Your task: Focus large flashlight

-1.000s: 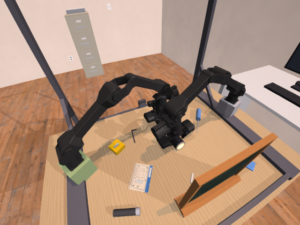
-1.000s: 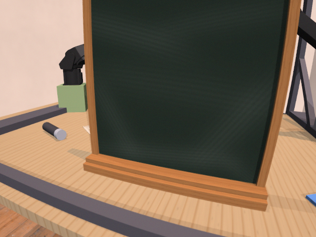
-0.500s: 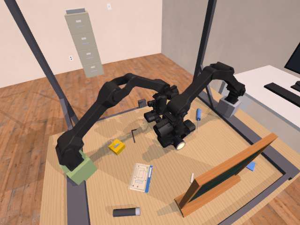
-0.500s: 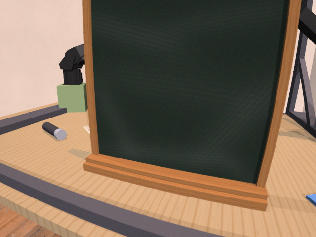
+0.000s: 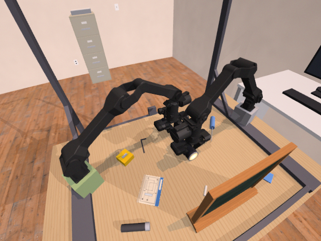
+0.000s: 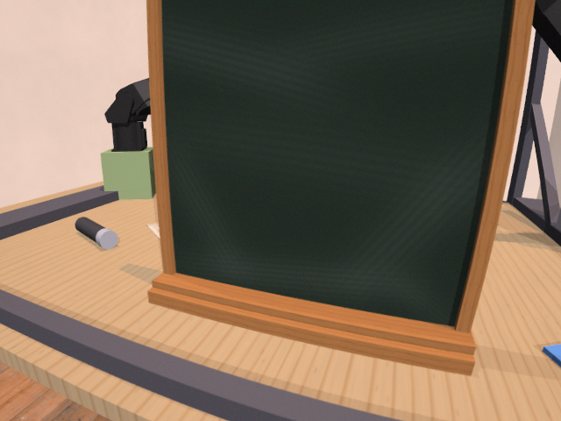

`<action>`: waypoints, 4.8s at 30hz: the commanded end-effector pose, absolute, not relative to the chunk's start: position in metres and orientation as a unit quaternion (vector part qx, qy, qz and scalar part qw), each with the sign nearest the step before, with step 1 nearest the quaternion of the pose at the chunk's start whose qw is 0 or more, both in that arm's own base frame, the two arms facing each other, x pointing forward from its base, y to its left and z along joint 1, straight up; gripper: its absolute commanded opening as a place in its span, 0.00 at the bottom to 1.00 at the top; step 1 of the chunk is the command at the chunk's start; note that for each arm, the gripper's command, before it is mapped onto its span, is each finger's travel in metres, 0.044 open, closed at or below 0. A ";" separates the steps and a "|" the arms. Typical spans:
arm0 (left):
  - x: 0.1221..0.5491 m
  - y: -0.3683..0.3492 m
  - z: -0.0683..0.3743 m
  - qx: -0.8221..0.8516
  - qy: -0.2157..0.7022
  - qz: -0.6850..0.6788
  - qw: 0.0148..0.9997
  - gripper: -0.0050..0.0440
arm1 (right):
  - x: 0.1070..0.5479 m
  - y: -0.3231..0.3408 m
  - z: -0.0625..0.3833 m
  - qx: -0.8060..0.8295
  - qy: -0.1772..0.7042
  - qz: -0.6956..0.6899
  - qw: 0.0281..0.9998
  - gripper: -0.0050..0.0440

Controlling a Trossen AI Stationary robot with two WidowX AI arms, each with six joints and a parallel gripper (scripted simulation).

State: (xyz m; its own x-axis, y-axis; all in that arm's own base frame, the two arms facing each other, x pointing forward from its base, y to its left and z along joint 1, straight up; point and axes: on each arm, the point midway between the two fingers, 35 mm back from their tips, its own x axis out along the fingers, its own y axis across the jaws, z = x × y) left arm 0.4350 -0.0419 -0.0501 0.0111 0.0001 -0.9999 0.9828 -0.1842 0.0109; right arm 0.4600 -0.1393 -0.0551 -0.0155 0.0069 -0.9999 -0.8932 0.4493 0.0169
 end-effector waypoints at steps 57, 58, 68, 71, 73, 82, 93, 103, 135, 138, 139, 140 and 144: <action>0.433 -0.040 -0.033 0.616 0.340 -0.438 0.559 1.00 | 0.468 -0.142 -0.039 -0.376 0.596 0.363 0.609 0.37; 0.433 -0.040 -0.033 0.616 0.340 -0.438 0.559 1.00 | 0.468 -0.142 -0.039 -0.376 0.596 0.363 0.609 0.37; 0.421 -0.038 -0.004 0.617 0.339 -0.438 0.559 1.00 | 0.468 -0.142 -0.039 -0.376 0.596 0.363 0.609 0.37; 0.417 -0.037 0.005 0.617 0.339 -0.438 0.559 1.00 | 0.468 -0.142 -0.039 -0.376 0.596 0.363 0.609 0.37; 0.417 -0.037 0.005 0.617 0.339 -0.438 0.559 1.00 | 0.468 -0.142 -0.039 -0.376 0.596 0.363 0.609 0.37; 0.417 -0.037 0.004 0.617 0.340 -0.439 0.557 1.00 | 0.468 -0.142 -0.039 -0.376 0.596 0.363 0.609 0.37; 0.417 -0.037 0.003 0.618 0.339 -0.440 0.556 1.00 | 0.468 -0.142 -0.039 -0.376 0.596 0.363 0.609 0.37; 0.435 -0.039 0.007 0.604 0.368 -0.465 0.533 1.00 | 0.468 -0.142 -0.039 -0.376 0.596 0.363 0.609 0.37; 0.444 -0.043 0.009 0.551 0.446 -0.538 0.457 1.00 | 0.468 -0.142 -0.039 -0.376 0.596 0.363 0.609 0.37; 0.444 -0.043 0.010 0.552 0.445 -0.537 0.457 1.00 | 0.468 -0.142 -0.039 -0.376 0.596 0.363 0.609 0.37; 0.444 -0.043 0.008 0.552 0.445 -0.537 0.457 1.00 | 0.468 -0.142 -0.039 -0.376 0.596 0.363 0.609 0.37; 0.444 -0.043 0.007 0.552 0.445 -0.537 0.457 1.00 | 0.468 -0.142 -0.039 -0.376 0.596 0.363 0.609 0.37; 0.444 -0.043 0.003 0.552 0.445 -0.537 0.457 1.00 | 0.468 -0.142 -0.039 -0.376 0.596 0.363 0.609 0.37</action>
State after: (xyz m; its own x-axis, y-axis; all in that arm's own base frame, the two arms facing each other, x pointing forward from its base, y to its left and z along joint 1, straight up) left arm 0.4400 -0.0430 -0.0053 -0.0008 0.0008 -1.0000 0.9831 -0.1831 -0.0009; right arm 0.4593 -0.1386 -0.0551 -0.0185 0.0104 -0.9998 -0.8925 0.4505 0.0212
